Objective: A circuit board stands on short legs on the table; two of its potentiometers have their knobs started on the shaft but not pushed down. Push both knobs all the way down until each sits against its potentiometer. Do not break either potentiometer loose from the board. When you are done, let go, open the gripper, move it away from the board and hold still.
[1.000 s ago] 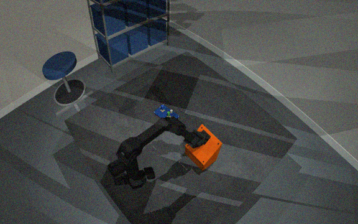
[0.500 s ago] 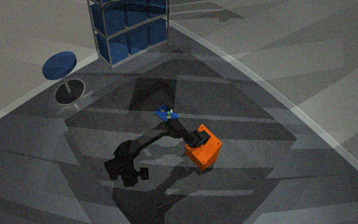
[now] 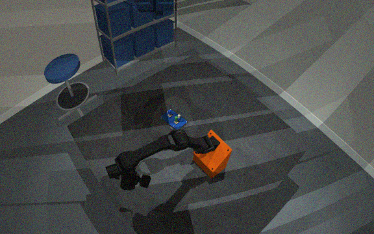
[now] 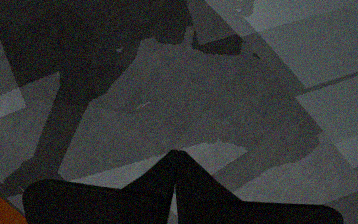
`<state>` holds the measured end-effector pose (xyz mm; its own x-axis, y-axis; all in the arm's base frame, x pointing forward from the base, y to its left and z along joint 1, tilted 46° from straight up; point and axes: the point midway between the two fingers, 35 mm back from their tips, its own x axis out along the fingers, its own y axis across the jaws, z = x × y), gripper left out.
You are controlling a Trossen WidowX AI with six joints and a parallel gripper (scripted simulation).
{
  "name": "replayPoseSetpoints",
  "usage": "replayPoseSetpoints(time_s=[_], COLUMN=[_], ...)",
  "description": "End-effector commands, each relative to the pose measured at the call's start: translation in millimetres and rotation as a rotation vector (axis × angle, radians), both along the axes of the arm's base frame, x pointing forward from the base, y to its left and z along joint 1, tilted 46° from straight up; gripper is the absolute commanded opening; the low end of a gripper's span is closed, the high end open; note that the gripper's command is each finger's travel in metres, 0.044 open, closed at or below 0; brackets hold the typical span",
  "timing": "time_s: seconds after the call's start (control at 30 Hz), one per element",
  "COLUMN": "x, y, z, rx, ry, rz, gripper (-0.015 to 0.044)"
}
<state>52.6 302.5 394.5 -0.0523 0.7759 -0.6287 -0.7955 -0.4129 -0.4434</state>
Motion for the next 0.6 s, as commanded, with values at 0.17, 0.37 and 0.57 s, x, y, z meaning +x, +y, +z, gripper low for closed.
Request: replayPoseSetpoints(time_s=[0.17,0.37,0.57], x=[42,74,105], y=[15,19,17], z=[-33,-57,-78], rx=[-0.078,-0.126,-0.156], ry=[0.163,0.28,0.391], rz=[-0.183,-0.319,-0.457], gripper=[0.0,0.0,0.0])
